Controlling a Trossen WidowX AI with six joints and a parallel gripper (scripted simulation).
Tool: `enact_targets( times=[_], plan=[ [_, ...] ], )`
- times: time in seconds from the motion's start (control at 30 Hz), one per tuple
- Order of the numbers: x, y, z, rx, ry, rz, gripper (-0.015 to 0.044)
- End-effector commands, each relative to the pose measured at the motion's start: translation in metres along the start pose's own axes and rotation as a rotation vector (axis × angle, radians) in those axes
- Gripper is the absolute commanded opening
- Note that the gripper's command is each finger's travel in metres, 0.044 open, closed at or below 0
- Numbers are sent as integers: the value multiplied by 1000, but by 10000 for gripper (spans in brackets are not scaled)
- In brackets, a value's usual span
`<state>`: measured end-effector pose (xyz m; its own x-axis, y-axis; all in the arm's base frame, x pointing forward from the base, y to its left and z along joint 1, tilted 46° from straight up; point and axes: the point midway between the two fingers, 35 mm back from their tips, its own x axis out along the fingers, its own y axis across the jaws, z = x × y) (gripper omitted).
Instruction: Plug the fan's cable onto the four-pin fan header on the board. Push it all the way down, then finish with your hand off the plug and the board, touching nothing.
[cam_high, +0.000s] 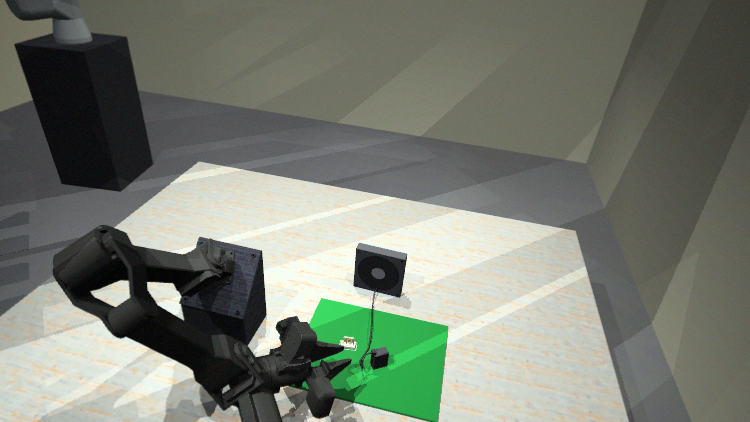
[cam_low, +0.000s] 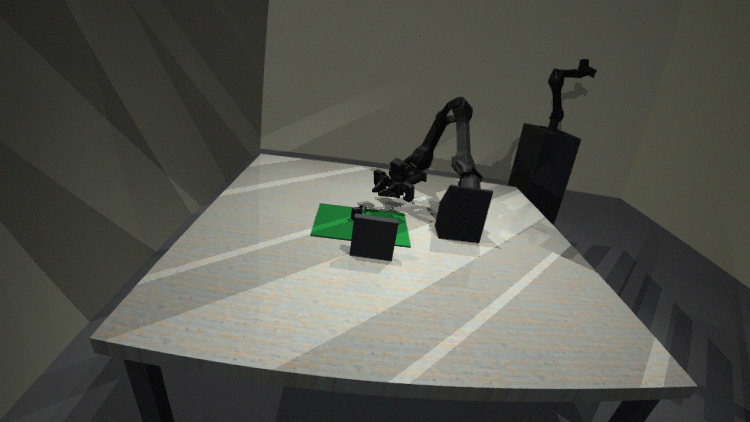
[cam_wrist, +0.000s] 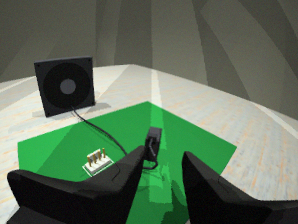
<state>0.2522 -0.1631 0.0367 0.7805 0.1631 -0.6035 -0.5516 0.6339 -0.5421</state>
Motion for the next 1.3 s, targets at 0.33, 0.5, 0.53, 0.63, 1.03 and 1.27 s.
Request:
enact_targets(
  times=[0.33,0.5,0.53,0.63,1.03,1.27],
  plan=[
    [-8,12,8,76,61,76,324],
    [-1,16,7,134,128,139,440],
    [1,17,6,145,143,151,440],
    [4,20,6,176,187,185,440],
    [15,30,5,274,382,296,440],
    [19,35,6,310,506,337,440]
  ],
)
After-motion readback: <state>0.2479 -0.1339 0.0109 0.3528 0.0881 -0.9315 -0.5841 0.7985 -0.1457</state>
